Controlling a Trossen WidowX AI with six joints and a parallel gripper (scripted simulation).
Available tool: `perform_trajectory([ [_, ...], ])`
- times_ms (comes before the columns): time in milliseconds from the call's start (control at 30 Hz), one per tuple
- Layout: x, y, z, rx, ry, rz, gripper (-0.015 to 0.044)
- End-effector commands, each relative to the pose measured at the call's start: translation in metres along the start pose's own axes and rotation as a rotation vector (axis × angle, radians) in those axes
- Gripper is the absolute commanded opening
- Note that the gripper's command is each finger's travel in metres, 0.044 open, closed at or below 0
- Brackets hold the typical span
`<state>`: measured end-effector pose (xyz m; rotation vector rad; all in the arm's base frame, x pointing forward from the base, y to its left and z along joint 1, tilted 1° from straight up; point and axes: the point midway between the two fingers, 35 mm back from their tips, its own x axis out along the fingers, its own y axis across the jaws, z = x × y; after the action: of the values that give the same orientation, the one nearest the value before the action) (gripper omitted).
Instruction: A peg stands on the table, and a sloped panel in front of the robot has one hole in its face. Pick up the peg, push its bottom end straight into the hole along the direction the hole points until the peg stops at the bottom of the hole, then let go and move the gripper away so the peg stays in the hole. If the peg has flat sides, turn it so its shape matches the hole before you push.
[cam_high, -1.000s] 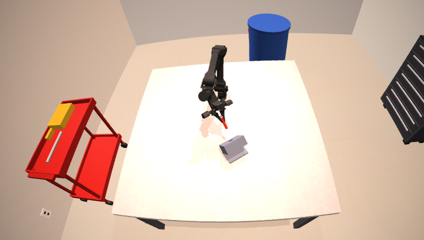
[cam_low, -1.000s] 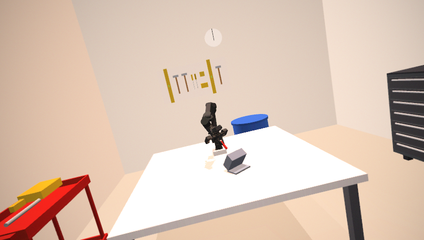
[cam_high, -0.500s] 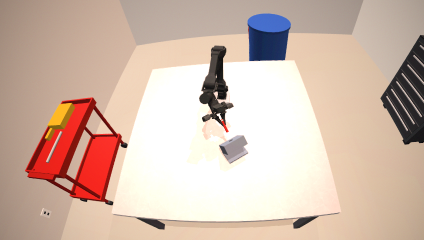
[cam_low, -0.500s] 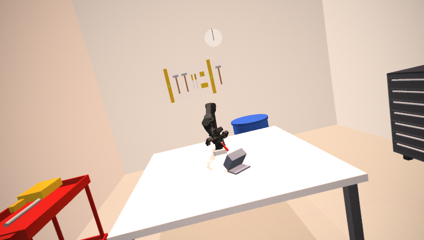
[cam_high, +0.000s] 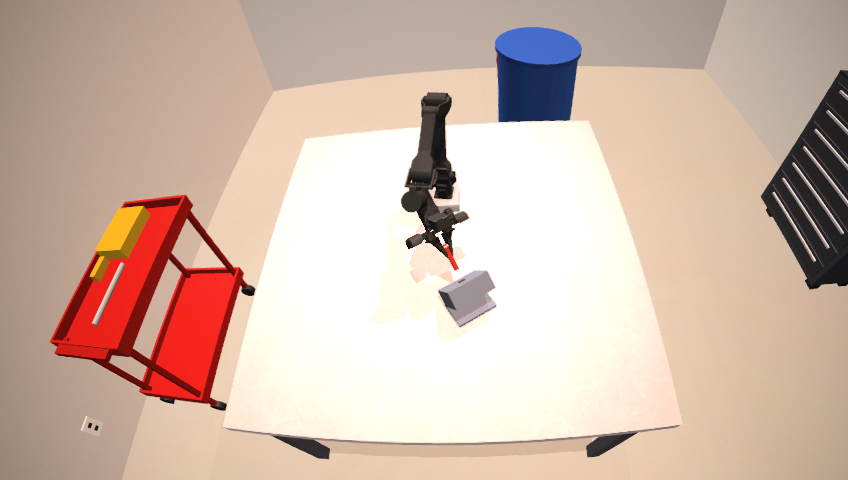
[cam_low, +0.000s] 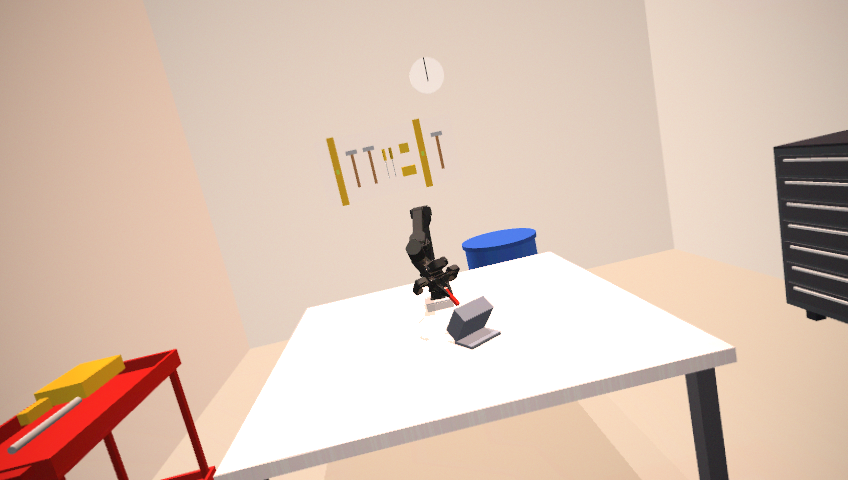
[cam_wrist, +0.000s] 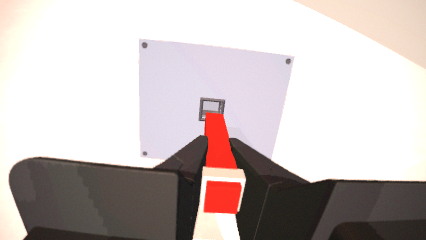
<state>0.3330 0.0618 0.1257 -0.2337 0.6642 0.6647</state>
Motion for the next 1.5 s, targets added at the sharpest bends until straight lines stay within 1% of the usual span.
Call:
perform_trajectory([
  [0, 0.004, 0.001, -0.003, 0.004, -0.001, -0.002, 0.0000],
  [367, 0.009, 0.000, -0.004, 0.001, -0.009, -0.004, 0.0000],
  [933, 0.031, 0.001, -0.004, 0.002, -0.011, -0.005, 0.0000],
  [1467, 0.026, 0.000, -0.002, -0.003, -0.015, -0.004, 0.0000],
])
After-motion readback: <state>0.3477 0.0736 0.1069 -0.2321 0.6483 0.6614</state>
